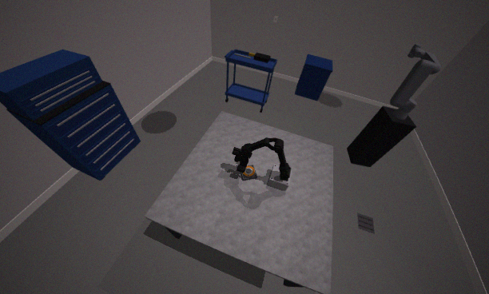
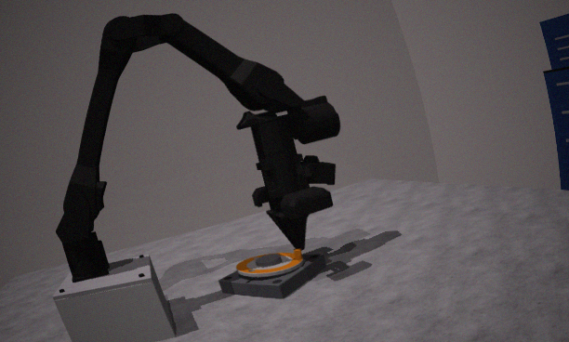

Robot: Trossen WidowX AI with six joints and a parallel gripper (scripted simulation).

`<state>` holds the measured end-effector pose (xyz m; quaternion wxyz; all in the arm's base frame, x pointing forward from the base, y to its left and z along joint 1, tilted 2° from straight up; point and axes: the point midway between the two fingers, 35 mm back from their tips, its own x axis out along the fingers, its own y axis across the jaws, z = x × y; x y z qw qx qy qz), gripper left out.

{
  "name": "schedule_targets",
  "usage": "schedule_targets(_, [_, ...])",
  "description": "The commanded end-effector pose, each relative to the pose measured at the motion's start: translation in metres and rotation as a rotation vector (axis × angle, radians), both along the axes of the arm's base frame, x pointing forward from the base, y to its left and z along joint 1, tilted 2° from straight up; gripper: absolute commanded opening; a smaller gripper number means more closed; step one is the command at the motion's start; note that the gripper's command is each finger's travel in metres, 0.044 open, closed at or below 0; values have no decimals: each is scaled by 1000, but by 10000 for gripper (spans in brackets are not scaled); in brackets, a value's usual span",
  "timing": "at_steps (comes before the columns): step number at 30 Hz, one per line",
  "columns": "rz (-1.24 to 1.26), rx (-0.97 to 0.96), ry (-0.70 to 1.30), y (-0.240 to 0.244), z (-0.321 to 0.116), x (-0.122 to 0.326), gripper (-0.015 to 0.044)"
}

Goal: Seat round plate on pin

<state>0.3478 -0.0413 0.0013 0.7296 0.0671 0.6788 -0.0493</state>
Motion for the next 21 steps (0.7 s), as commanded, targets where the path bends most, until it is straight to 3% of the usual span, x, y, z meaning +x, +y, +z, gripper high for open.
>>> schedule_targets(1, [1, -8, 6, -7, -1, -5, 0])
schedule_targets(21, [1, -9, 7, -20, -2, -15, 0])
